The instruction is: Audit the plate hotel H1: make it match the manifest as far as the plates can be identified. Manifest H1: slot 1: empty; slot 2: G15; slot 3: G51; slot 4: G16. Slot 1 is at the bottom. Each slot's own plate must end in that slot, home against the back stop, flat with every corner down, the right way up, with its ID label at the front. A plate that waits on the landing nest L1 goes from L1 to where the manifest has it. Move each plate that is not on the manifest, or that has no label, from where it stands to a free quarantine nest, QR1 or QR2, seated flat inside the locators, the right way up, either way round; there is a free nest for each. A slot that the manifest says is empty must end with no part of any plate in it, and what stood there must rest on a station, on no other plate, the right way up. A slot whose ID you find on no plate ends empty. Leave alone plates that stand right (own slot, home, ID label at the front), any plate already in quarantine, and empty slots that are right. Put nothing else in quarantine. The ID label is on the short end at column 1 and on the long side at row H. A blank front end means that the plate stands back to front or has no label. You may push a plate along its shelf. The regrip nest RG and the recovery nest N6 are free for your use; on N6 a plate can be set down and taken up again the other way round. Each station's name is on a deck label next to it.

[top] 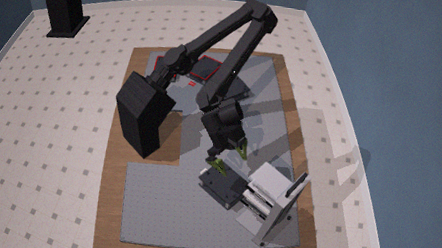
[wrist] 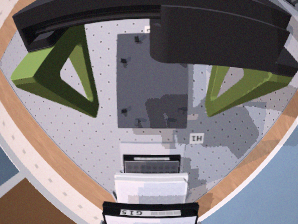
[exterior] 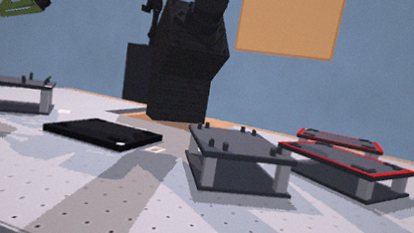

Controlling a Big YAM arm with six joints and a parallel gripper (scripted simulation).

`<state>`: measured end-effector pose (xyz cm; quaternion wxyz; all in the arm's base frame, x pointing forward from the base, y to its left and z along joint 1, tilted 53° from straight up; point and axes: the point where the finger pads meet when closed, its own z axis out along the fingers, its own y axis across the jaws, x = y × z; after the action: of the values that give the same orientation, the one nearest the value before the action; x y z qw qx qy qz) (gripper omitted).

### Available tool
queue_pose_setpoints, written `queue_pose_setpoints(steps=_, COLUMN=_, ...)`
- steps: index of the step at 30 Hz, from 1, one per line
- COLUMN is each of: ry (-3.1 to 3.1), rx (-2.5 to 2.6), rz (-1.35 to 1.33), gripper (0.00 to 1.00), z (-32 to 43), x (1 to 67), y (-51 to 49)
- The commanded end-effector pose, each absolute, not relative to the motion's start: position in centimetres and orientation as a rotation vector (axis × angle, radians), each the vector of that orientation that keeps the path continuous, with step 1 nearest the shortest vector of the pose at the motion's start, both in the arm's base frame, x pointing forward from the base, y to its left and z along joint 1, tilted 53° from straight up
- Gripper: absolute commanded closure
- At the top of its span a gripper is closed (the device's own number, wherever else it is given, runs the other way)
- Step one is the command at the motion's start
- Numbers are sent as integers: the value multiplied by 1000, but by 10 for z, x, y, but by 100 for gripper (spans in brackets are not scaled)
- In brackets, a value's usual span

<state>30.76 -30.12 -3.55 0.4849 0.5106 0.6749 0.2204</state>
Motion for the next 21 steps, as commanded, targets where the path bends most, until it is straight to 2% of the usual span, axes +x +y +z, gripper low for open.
queue_pose_setpoints(steps=1, ry=1633, rx=1245, rz=547, gripper=0, z=-37, x=313, y=-298)
queue_pose_setpoints(steps=21, ry=1633, rx=1257, rz=551, gripper=0, z=-49, x=334, y=-305)
